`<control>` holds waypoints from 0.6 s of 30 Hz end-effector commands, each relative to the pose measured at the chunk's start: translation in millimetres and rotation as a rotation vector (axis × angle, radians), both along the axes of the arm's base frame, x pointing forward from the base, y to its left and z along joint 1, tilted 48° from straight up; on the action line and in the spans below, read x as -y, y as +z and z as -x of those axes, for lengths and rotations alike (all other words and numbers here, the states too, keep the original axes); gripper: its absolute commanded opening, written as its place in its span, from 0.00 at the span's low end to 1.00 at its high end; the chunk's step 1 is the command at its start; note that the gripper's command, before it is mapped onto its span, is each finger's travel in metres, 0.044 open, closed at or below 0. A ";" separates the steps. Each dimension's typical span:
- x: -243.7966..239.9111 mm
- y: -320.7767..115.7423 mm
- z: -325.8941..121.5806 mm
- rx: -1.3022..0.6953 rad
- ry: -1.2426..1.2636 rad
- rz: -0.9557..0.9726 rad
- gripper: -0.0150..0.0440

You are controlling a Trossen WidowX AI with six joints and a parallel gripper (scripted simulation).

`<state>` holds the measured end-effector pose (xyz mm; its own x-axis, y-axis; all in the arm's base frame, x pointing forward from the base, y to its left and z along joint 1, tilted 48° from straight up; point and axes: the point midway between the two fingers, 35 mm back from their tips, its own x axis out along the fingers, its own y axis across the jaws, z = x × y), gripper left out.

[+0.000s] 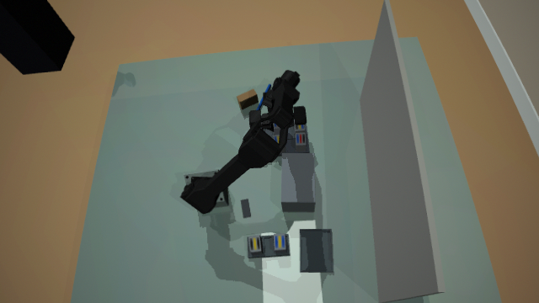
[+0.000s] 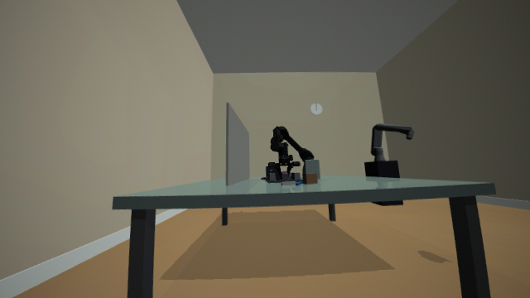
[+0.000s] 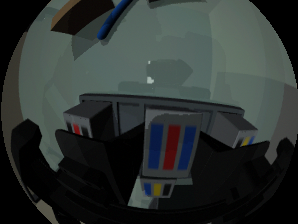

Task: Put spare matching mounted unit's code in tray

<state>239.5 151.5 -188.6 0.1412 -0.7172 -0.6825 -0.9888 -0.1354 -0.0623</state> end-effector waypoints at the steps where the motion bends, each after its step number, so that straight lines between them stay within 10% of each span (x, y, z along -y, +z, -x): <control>1: -0.2 0.1 -0.1 0.000 0.000 -0.001 0.25; 18: -54.1 50.1 10.7 -0.003 0.005 0.000 0.25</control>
